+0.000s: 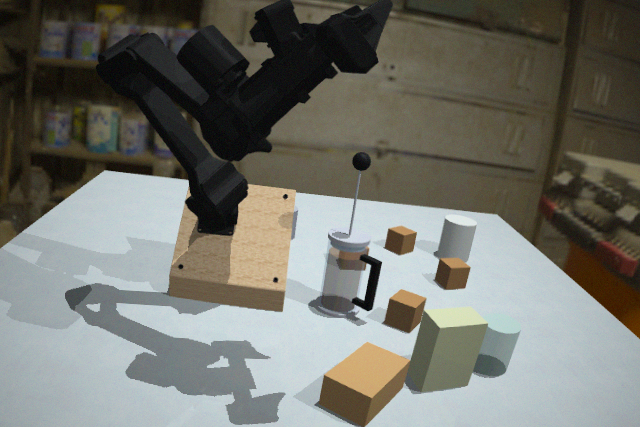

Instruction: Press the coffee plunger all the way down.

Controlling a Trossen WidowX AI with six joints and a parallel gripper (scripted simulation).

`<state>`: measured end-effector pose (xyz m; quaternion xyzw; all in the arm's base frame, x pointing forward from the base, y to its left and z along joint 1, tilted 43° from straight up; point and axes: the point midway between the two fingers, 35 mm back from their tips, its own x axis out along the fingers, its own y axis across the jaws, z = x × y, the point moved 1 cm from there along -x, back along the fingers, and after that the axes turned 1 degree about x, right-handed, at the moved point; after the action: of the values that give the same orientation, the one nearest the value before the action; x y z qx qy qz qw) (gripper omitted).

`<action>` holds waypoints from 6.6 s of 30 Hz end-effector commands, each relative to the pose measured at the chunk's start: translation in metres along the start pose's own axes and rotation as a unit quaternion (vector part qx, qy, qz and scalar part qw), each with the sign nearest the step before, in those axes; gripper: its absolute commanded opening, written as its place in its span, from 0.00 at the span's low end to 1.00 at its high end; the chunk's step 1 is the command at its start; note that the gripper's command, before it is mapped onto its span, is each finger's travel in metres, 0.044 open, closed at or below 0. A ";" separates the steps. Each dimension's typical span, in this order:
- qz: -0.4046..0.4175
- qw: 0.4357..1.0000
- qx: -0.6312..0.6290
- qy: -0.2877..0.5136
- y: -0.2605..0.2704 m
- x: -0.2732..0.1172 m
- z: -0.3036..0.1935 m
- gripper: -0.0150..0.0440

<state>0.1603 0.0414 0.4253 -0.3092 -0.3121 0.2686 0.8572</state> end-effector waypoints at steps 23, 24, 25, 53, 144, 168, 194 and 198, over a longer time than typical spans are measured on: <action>-0.180 0.732 0.633 0.176 0.045 0.087 -0.136 1.00; -0.183 0.711 0.648 0.202 0.059 0.090 -0.142 1.00; -0.186 0.690 0.660 0.231 0.073 0.091 -0.148 1.00; -0.204 0.835 -0.007 0.512 0.212 -0.023 -0.112 1.00; -0.256 0.742 0.014 0.620 0.211 -0.073 -0.218 0.46; -0.253 0.743 0.016 0.619 0.220 -0.094 -0.250 0.46; -0.258 0.752 0.004 0.607 0.212 -0.097 -0.280 0.46; -0.258 0.752 0.003 0.607 0.212 -0.095 -0.281 0.46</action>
<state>0.2407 0.0255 0.0766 -0.2941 0.1915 -0.2005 0.9147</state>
